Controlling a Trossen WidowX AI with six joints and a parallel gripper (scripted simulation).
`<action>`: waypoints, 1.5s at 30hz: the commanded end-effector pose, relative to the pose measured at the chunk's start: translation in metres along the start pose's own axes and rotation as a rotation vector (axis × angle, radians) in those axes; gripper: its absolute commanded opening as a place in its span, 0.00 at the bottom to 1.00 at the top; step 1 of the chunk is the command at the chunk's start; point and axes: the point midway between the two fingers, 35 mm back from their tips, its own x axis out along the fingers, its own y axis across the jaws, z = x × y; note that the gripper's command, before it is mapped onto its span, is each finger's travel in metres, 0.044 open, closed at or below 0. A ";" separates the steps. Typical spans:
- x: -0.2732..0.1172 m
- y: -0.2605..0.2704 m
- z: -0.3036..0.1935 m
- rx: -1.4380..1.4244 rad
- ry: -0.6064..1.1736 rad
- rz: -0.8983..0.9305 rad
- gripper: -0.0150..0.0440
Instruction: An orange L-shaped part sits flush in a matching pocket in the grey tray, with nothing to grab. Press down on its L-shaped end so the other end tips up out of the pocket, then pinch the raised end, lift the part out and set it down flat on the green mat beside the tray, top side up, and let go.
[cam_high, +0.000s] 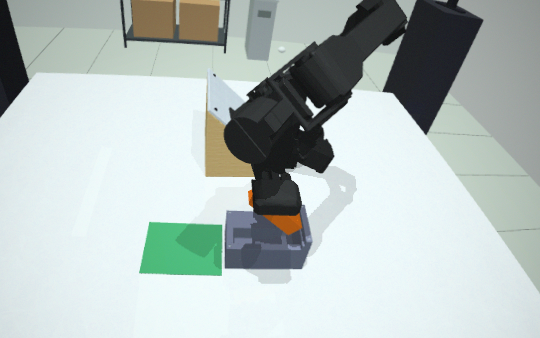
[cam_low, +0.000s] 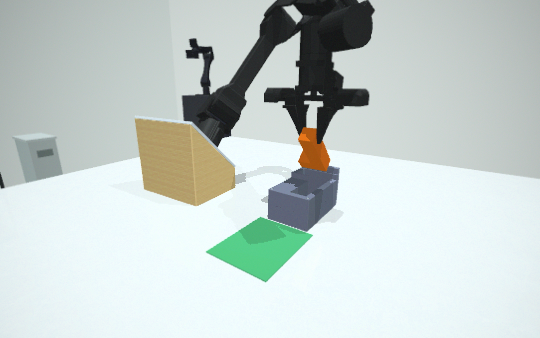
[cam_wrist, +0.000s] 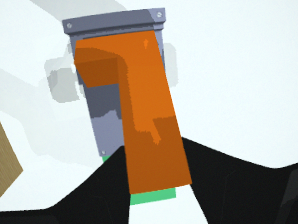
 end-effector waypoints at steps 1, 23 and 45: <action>0.002 0.002 -0.019 0.004 0.004 0.005 0.25; 0.001 0.013 -0.132 0.003 0.010 0.004 0.25; 0.016 0.016 -0.160 0.003 0.011 0.004 0.25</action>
